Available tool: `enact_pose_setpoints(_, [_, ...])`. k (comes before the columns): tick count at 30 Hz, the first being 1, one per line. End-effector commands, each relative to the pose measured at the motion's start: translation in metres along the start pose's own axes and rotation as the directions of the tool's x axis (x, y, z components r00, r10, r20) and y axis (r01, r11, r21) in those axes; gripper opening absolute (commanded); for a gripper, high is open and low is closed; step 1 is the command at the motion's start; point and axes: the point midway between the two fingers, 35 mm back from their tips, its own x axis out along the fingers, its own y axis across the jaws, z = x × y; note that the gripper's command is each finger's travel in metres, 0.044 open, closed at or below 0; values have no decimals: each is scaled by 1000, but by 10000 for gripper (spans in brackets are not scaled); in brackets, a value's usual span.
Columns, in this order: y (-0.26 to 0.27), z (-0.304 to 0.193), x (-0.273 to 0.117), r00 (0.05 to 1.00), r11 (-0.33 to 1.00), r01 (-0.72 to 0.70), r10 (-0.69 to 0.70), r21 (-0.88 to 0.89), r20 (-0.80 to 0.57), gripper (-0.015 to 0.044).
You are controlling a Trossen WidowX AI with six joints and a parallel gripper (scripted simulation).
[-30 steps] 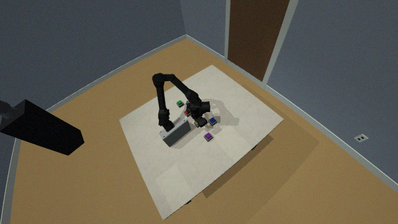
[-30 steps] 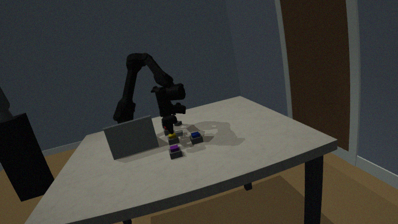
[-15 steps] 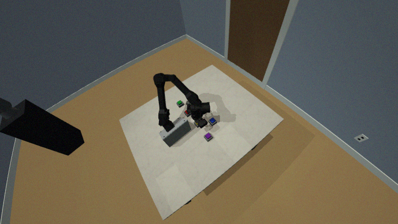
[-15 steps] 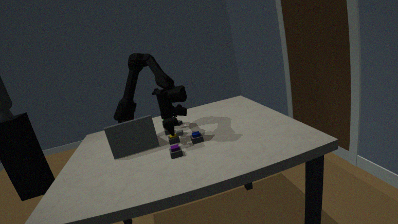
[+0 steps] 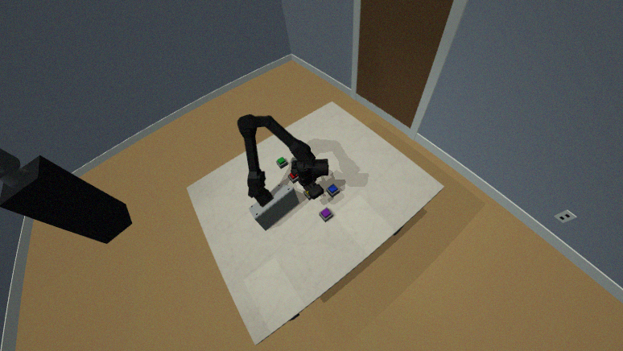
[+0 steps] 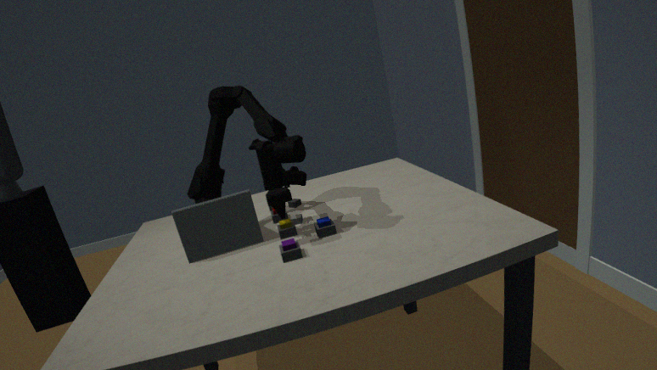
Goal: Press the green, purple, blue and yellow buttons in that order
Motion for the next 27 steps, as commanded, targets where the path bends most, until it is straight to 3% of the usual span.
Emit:
enact_pose_setpoints(1, [-1, 1, -14, 1000, 1000, 8, -8, -8, 6, 20])
enact_pose_setpoints(2, [-1, 1, -14, 1000, 1000, 8, -8, -8, 6, 20])
enact_pose_setpoints(5, [21, 19, -25, 1000, 1000, 24, -24, -4, 8, 99])
enact_pose_setpoints(10, [103, 54, -49, 999, 999, 42, -42, 0, 16, 230])
enact_pose_setpoints(16, [202, 53, -67, 1000, 1000, 21, -21, -6, 15, 387])
enact_pose_setpoints(19, [247, 40, -75, 1000, 1000, 0, 0, -9, 7, 400])
enact_pose_setpoints(27, [252, 38, -76, 1000, 1000, -2, 2, -10, 6, 400])
